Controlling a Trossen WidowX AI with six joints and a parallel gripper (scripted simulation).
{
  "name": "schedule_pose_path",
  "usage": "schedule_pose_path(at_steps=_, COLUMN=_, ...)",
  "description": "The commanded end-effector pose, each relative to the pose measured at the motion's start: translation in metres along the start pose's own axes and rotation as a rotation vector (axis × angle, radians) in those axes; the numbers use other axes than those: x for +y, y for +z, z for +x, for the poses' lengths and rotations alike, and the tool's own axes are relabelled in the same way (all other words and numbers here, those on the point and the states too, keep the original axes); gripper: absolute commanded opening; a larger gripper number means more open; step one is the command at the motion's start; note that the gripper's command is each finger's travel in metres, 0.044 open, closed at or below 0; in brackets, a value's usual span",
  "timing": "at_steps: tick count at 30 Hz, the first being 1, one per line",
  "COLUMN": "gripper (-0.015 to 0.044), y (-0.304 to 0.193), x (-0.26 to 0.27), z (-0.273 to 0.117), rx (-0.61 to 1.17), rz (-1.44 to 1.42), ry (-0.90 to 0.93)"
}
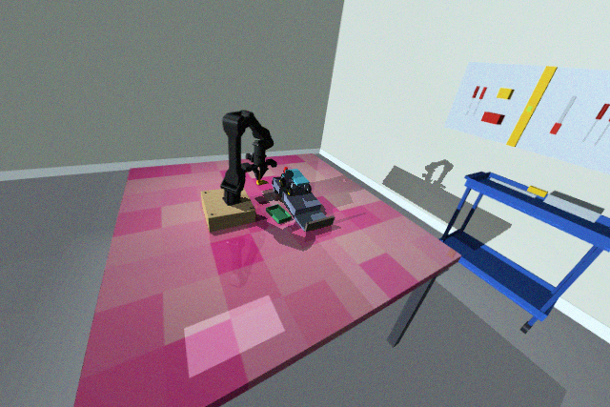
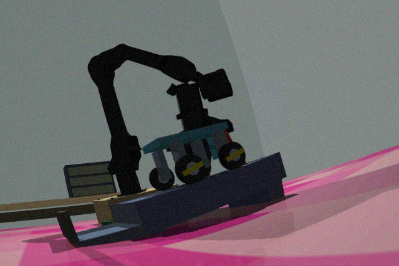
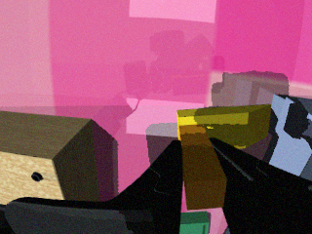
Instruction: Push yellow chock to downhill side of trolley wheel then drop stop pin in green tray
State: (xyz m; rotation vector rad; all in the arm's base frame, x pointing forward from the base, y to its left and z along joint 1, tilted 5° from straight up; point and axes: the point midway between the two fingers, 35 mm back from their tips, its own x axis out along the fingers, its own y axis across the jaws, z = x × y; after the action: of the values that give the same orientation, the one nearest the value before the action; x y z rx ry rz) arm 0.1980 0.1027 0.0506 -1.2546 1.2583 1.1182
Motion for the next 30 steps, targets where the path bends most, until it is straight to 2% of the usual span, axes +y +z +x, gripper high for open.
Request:
schedule_pose_path(at_steps=1, gripper=0.0000, y=0.001, x=-0.001, z=-0.016, rx=-0.009, rz=0.004, ry=-0.004)
schedule_pose_path(at_steps=24, gripper=0.0000, y=0.005, x=-0.004, z=-0.079, rx=-0.010, rz=0.004, ry=-0.004)
schedule_pose_path(at_steps=30, gripper=0.0000, y=0.006, x=-0.005, z=-0.082, rx=-0.010, rz=0.004, ry=-0.004)
